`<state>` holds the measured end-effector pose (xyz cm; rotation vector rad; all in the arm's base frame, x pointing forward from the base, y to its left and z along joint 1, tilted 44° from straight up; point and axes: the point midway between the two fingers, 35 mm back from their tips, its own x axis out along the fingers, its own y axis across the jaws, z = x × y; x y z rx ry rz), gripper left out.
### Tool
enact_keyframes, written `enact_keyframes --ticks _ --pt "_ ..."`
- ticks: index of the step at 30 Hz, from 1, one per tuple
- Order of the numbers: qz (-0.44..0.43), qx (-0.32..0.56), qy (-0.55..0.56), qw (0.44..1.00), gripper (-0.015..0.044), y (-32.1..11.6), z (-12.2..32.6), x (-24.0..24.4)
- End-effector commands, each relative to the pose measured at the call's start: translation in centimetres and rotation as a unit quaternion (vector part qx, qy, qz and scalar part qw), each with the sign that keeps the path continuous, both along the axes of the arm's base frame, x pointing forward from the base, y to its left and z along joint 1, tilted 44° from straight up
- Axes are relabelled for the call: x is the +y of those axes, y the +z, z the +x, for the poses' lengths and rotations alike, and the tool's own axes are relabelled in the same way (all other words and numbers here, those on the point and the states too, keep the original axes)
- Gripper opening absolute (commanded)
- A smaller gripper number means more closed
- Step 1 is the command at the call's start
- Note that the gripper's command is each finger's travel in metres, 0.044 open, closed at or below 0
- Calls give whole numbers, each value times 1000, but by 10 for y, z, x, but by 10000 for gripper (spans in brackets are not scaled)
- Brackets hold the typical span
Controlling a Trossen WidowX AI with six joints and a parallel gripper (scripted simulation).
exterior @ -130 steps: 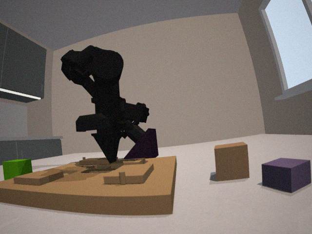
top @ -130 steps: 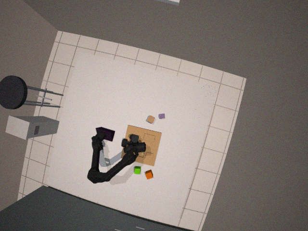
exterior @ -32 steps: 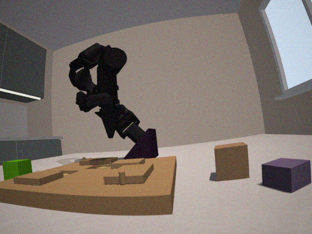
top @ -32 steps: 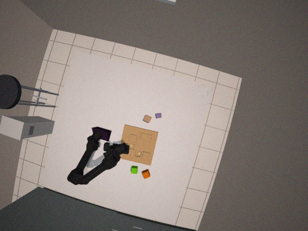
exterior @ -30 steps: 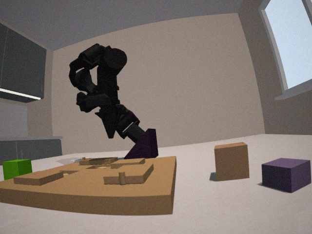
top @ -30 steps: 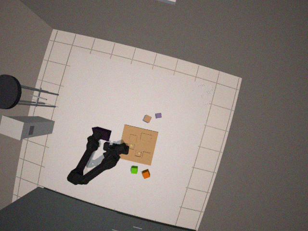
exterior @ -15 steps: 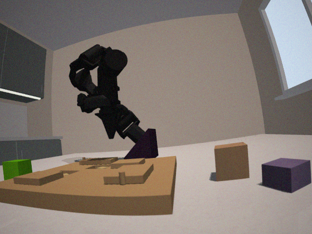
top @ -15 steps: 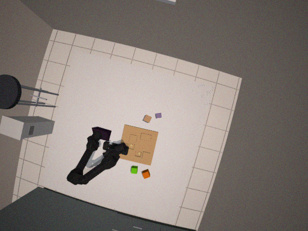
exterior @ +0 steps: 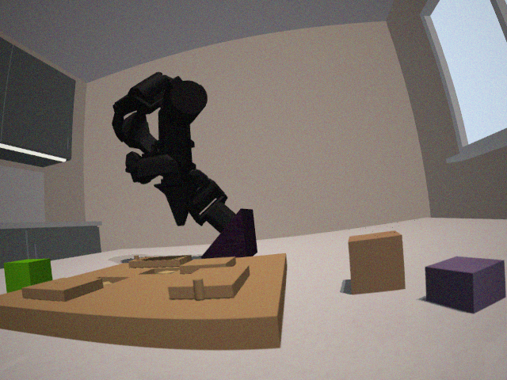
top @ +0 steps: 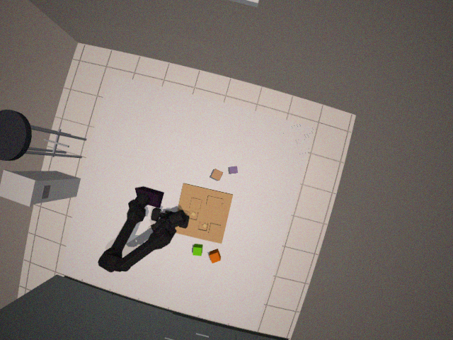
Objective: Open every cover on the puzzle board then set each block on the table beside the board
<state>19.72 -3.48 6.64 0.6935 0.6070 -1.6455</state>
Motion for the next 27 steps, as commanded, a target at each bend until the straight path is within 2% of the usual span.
enact_keyframes --ticks 1,27 --pt "1 1 -2 1000 0 0 -1 0" --pt "2 0 -1 1000 0 -19 -3 -16"
